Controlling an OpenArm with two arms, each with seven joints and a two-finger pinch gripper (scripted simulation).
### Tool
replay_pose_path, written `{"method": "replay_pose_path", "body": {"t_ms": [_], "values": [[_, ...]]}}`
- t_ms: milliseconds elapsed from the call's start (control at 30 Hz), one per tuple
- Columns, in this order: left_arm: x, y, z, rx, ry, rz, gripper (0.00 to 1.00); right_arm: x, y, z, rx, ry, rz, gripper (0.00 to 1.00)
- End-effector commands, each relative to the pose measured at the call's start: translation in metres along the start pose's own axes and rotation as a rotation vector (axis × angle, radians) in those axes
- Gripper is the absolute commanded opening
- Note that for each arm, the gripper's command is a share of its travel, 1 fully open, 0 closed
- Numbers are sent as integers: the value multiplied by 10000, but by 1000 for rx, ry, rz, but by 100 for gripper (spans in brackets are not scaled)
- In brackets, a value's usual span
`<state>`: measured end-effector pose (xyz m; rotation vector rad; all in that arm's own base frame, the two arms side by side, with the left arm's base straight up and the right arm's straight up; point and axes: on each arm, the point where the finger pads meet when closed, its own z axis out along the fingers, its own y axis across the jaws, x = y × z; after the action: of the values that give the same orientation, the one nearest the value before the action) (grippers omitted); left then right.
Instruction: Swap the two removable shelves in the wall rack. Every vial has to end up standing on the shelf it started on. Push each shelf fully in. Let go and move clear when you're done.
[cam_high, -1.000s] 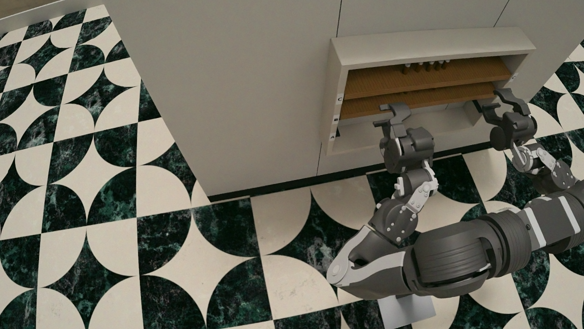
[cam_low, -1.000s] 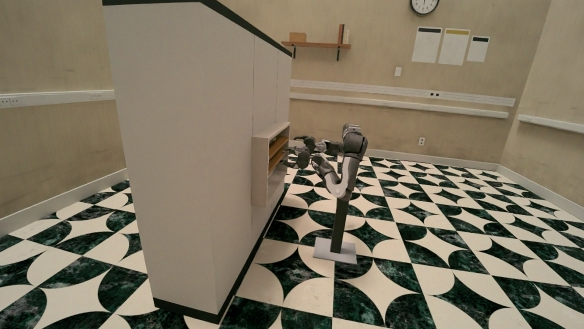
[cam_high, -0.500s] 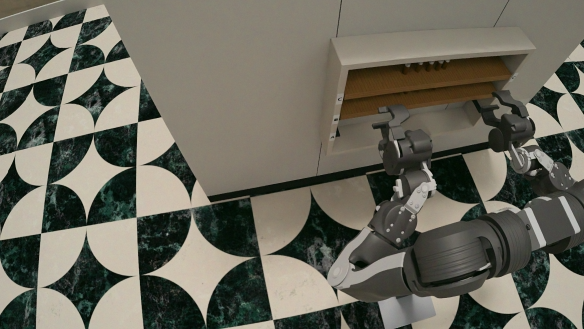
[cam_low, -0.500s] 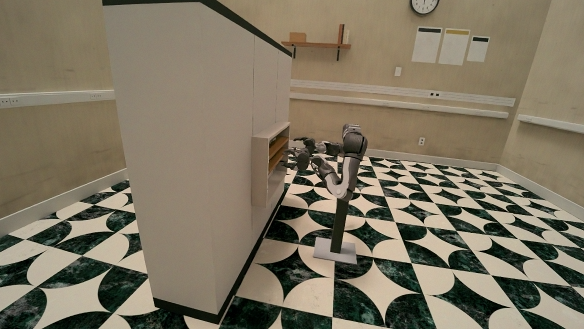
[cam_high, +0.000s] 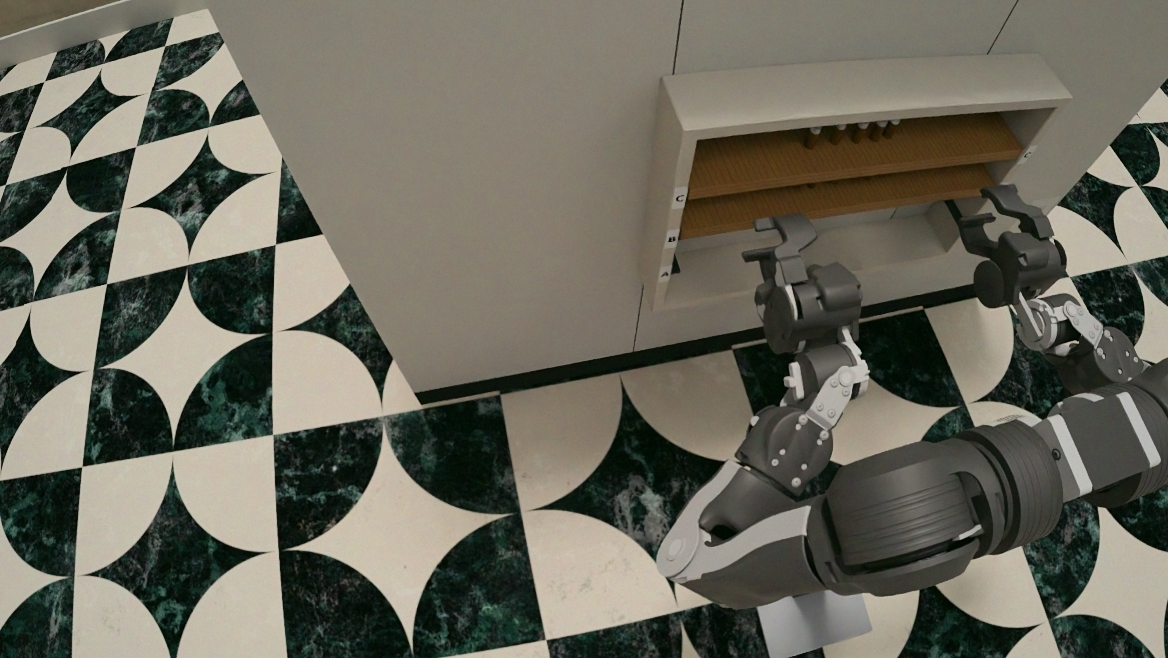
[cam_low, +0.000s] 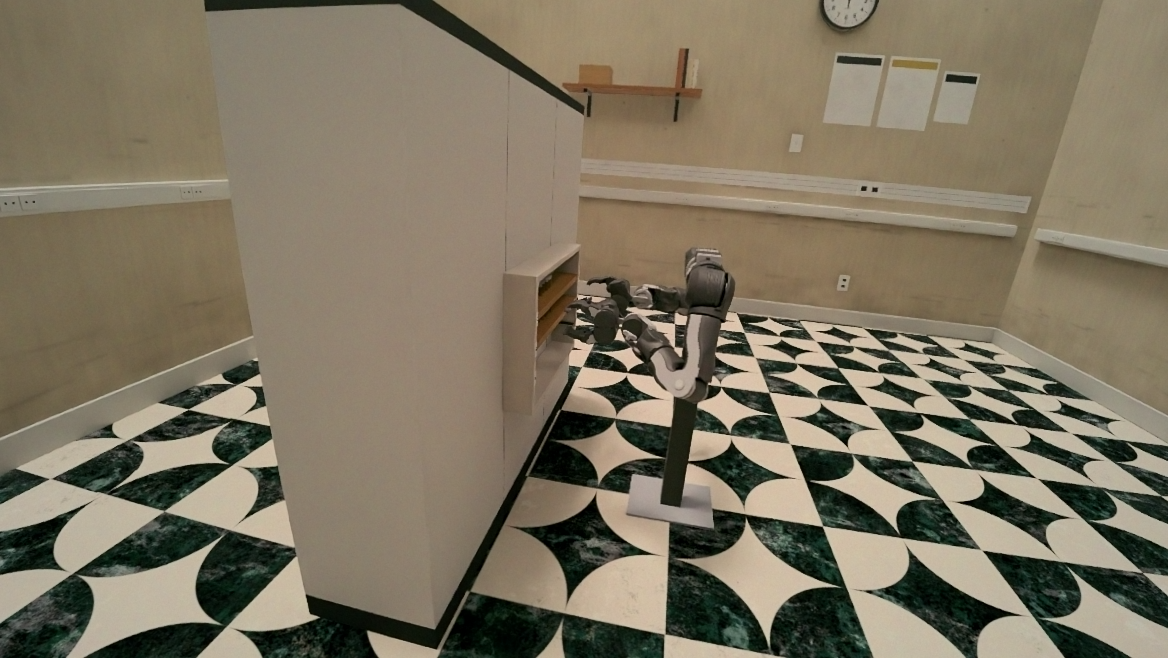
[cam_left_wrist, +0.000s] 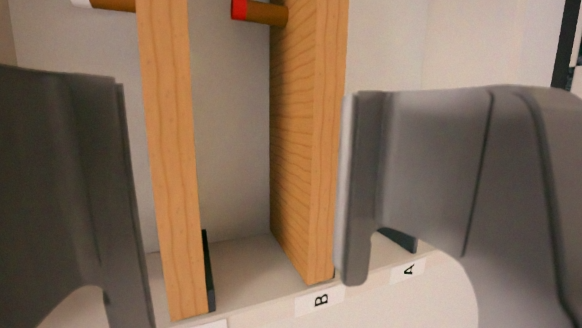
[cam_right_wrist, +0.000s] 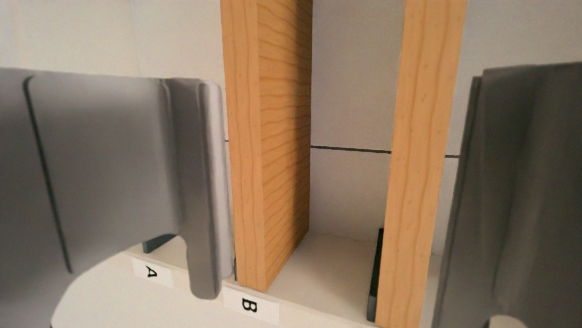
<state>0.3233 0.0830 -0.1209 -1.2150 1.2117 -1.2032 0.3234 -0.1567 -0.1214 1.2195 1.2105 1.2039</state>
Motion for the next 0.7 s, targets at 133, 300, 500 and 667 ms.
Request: {"method": "replay_pose_path", "body": {"t_ms": [133,300,500,667], "values": [[7,30,-1,6,3,-1,33,10,-25,-1,-8,5,-3,33],[7,49,0,6,3,-1,33,10,-44,0,-8,5,-3,33],[7,87,0,6,3,-1,33,10,-82,0,-8,5,-3,33],[7,120,0,6,3,-1,33,10,-114,0,-8,5,-3,33]]}}
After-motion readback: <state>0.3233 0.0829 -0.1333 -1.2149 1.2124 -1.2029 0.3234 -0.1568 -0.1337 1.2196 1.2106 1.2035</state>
